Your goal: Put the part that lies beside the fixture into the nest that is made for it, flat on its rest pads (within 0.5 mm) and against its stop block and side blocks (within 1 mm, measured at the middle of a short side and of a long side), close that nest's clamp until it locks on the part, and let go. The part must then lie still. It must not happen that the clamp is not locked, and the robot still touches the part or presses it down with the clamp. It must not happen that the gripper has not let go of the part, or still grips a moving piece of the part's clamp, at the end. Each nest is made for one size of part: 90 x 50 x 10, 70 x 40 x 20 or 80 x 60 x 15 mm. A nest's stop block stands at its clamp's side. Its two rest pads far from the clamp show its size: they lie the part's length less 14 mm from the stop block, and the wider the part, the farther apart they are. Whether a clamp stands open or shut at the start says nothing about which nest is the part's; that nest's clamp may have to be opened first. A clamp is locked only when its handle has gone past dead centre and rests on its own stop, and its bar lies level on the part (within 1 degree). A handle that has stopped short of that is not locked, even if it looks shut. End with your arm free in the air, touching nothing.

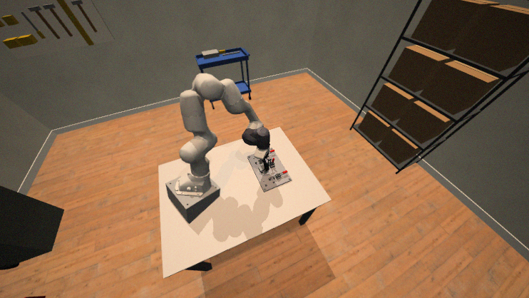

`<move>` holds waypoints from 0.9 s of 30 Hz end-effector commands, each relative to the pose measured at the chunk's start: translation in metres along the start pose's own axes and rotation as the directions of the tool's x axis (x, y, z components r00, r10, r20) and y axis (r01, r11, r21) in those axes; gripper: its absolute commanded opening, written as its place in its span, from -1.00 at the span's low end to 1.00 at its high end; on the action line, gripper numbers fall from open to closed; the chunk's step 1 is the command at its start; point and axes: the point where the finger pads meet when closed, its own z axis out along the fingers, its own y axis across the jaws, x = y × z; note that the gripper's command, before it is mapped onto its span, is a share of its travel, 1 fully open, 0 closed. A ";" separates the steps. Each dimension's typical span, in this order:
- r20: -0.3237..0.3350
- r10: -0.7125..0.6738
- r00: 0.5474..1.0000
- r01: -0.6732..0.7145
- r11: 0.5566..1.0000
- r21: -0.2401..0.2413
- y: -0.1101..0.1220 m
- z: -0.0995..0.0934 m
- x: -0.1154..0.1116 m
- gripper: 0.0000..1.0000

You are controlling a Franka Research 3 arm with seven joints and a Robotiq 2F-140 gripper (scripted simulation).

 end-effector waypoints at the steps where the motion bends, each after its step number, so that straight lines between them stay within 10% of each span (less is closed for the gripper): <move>1: 0.003 0.000 1.000 0.000 1.000 0.002 -0.001 -0.001 -0.002 0.16; 27: 0.003 0.000 1.000 0.000 1.000 0.002 -0.001 -0.006 -0.002 0.16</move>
